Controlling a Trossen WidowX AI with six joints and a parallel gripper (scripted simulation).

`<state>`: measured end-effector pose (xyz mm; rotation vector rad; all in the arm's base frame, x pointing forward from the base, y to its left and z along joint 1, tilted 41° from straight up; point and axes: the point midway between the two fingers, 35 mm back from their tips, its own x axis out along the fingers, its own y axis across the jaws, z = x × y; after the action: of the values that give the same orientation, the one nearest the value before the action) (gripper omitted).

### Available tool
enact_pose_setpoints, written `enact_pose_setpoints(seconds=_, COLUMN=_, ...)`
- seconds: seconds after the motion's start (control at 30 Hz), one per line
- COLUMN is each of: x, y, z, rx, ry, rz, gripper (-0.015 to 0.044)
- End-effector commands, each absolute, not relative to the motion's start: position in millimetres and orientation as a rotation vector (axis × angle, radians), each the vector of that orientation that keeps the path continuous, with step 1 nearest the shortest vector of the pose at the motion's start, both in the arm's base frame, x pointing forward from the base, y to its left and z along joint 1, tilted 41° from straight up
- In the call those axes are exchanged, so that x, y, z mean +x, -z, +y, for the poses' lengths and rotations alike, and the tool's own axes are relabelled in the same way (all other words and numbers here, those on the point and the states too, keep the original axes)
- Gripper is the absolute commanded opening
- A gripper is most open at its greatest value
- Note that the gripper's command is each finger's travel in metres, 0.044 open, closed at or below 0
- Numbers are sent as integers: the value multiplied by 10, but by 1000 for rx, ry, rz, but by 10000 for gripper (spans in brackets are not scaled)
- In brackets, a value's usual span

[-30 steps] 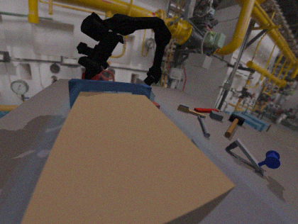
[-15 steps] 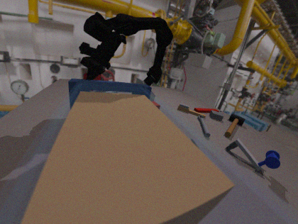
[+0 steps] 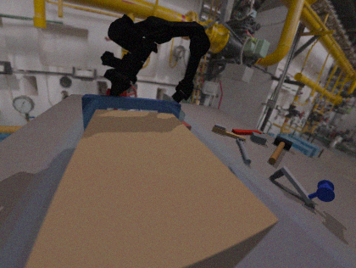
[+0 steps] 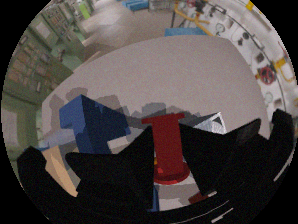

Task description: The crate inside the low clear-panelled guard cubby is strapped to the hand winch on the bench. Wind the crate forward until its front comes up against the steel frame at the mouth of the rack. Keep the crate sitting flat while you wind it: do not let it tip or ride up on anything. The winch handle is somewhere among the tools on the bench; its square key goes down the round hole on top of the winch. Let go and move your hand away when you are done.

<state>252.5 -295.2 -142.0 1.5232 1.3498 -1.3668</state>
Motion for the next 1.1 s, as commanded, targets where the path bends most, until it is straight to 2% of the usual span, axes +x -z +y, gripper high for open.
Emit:
enact_pose_setpoints(seconds=0.0, x=2606, y=1366, z=-2812, rx=1541, ry=1342, rz=1368, gripper=0)
enact_pose_setpoints(seconds=1.07, x=2695, y=1158, z=-2562, rx=1542, ry=1341, rz=1370, gripper=0)
